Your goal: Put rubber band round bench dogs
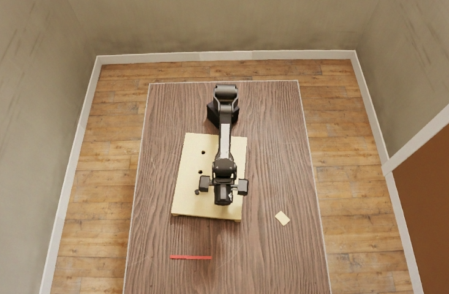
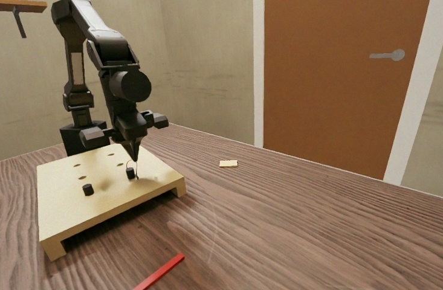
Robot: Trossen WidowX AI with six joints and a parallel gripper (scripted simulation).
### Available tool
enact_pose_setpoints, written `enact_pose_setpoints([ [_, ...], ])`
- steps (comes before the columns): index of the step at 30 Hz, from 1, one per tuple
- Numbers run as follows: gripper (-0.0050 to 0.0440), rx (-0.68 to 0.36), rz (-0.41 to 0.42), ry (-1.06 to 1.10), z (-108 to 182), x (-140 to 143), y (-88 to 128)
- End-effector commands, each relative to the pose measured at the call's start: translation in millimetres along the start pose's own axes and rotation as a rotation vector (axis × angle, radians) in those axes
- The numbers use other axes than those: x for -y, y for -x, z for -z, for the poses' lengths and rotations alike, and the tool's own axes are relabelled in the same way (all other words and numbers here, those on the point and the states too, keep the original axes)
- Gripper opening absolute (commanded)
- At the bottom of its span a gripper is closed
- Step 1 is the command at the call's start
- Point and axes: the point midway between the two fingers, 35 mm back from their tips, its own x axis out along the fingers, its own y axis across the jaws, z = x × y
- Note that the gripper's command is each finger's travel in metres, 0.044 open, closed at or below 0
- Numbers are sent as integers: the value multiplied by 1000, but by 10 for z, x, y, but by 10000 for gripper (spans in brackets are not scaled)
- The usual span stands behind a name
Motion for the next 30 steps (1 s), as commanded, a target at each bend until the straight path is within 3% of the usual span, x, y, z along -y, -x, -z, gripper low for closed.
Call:
enact_pose_setpoints([
  [1,-50,6,-5,4,-6,-1,1],
  [30,-50,24,-4,4,-29,327,68],
])
